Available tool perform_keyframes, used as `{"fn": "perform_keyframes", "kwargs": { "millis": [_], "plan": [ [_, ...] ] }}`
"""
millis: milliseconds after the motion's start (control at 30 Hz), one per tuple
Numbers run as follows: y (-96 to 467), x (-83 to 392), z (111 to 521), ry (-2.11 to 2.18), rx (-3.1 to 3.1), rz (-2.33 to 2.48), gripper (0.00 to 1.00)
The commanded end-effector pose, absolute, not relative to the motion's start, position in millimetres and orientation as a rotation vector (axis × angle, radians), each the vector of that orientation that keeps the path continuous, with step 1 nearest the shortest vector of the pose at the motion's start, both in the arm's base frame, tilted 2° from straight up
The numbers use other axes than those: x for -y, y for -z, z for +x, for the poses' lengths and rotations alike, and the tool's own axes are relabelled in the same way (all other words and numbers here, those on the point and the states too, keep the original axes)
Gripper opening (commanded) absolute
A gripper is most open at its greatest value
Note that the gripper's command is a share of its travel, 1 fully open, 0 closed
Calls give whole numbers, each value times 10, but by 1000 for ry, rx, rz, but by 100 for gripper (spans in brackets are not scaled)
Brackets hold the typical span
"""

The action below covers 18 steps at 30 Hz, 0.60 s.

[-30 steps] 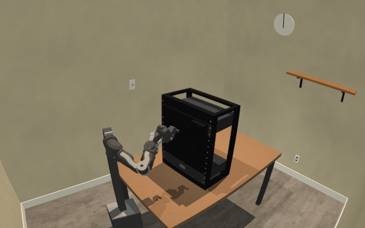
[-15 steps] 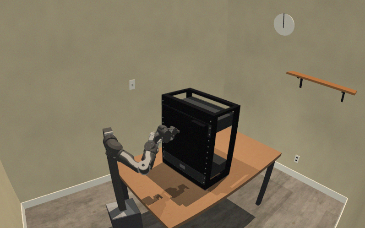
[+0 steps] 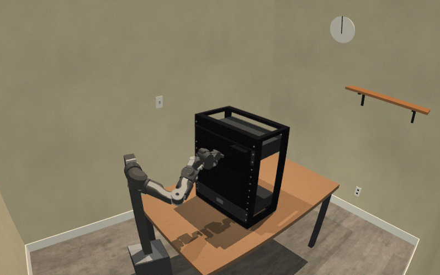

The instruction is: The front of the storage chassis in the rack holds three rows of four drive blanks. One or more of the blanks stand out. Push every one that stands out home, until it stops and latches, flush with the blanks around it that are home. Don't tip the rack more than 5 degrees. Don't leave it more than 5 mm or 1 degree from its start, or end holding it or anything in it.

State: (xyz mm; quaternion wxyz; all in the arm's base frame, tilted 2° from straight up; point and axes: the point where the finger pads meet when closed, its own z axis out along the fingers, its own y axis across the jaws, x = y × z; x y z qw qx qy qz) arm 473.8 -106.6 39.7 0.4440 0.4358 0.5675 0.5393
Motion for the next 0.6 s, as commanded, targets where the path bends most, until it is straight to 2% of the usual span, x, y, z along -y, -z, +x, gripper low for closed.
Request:
{"fn": "perform_keyframes", "kwargs": {
  "millis": [0, 567],
  "plan": [
    [-441, 1056, 4733, -1345, -1399, 1066, 0],
    [-436, 1046, 4794, -1344, -1398, 1068, 0]
  ]
}}
